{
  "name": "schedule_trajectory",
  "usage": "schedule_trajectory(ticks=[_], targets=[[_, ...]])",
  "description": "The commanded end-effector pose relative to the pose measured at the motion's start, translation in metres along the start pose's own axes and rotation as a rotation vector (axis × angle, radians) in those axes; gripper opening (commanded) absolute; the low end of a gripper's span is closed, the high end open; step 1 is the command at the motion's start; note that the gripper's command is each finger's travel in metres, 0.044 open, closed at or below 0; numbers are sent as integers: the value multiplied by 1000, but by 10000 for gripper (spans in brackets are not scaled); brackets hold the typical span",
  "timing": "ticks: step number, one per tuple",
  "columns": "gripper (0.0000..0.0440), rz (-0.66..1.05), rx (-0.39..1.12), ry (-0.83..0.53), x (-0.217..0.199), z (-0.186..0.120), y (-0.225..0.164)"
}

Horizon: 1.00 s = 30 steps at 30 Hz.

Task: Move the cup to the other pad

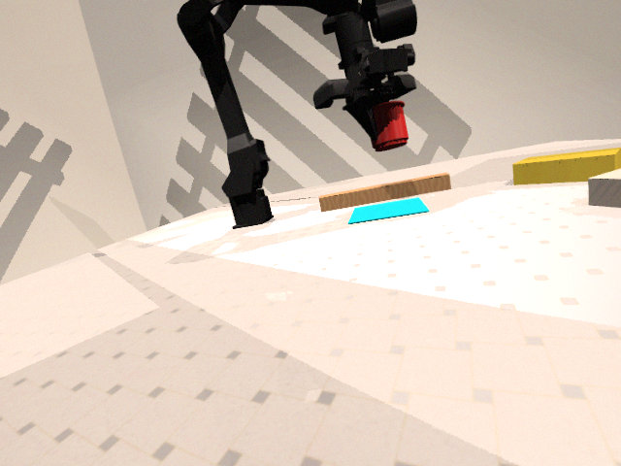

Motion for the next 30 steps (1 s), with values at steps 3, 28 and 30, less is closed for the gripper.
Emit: schedule_trajectory(ticks=[3, 28, 30], targets=[[0, 43, -46, 36, -7, -8, 13], [0, 222, -135, 57, -51, 12, 63], [0, 234, -138, 55, -55, 16, 65]])
Point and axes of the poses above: the point midway between the two fingers, 35 mm back from their tips, its own z axis out along the fingers, its own x axis across the jaws, y = z × x, the point moved 8 cm from there along -z, back along the fingers, and after that the axes turned 3 degrees about -z, right-handed, at the moved point
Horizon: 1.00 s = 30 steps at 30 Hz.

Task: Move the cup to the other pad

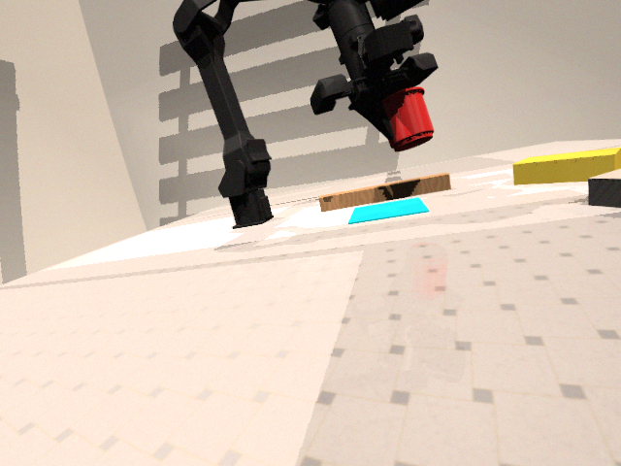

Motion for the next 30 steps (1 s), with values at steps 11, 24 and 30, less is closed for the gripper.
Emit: schedule_trajectory(ticks=[11, 24, 30], targets=[[0, 58, -20, -20, -24, 26, 10], [7, 100, -5, -55, -46, 56, 2], [44, 121, -5, -65, -56, 65, -1]])
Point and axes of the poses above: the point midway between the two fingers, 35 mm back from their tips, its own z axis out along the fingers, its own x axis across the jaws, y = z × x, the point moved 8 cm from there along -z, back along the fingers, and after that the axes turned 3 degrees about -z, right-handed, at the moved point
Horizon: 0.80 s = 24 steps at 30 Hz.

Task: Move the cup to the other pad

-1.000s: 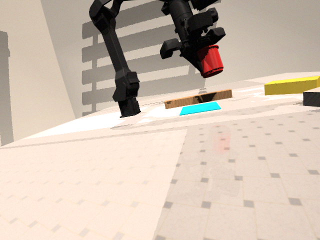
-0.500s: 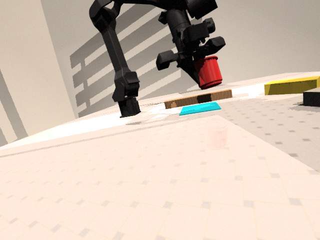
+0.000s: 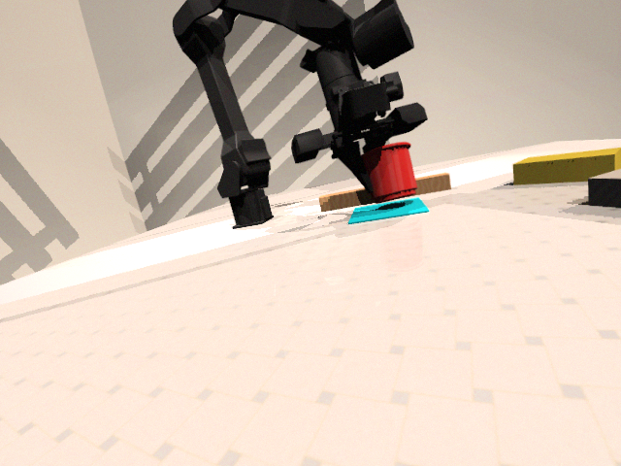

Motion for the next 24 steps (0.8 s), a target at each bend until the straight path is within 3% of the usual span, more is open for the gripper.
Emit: schedule_trajectory(ticks=[1, 5, 15, 24], targets=[[57, 7, -14, 6, -4, 3, 1], [146, 29, -40, 42, -5, 0, 5], [179, 44, -70, 108, -12, -11, 6], [236, 55, -96, 157, -20, -26, 5]])
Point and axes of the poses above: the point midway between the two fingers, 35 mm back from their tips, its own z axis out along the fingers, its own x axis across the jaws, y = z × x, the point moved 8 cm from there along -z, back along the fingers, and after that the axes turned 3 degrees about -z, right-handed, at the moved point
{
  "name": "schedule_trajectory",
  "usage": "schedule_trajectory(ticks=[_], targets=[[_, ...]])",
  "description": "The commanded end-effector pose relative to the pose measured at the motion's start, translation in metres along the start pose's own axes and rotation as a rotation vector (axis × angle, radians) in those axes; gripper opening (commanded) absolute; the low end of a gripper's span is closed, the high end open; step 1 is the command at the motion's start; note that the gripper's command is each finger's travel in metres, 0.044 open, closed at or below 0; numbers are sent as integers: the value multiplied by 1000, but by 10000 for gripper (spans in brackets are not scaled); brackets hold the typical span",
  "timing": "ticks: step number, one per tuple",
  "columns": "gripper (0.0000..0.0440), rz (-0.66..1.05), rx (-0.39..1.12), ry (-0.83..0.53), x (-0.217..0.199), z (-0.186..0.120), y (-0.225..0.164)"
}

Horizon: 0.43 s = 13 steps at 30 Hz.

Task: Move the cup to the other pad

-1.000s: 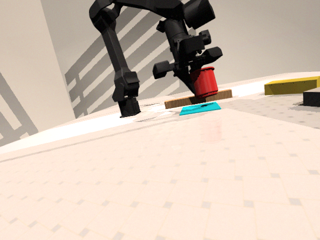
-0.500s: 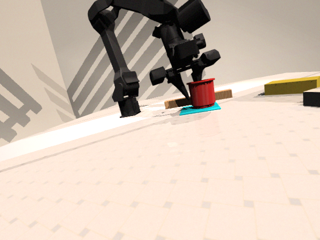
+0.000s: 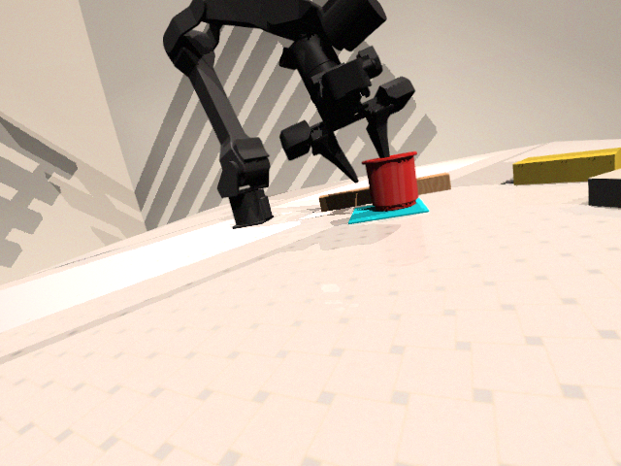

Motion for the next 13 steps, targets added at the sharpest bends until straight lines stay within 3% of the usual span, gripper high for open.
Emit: schedule_trajectory(ticks=[1, 9, 13], targets=[[243, 0, -12, 24, -3, -8, 0], [279, 15, -54, 70, -5, -30, 6], [320, 20, -85, 95, -6, -43, 10]])
Point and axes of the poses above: the point midway between the two fingers, 35 mm back from their tips, its own z axis out along the fingers, its own x axis across the jaws, y = z × x, the point moved 8 cm from there along -z, back along the fingers, and after that the axes turned 3 degrees about -z, right-handed, at the moved point
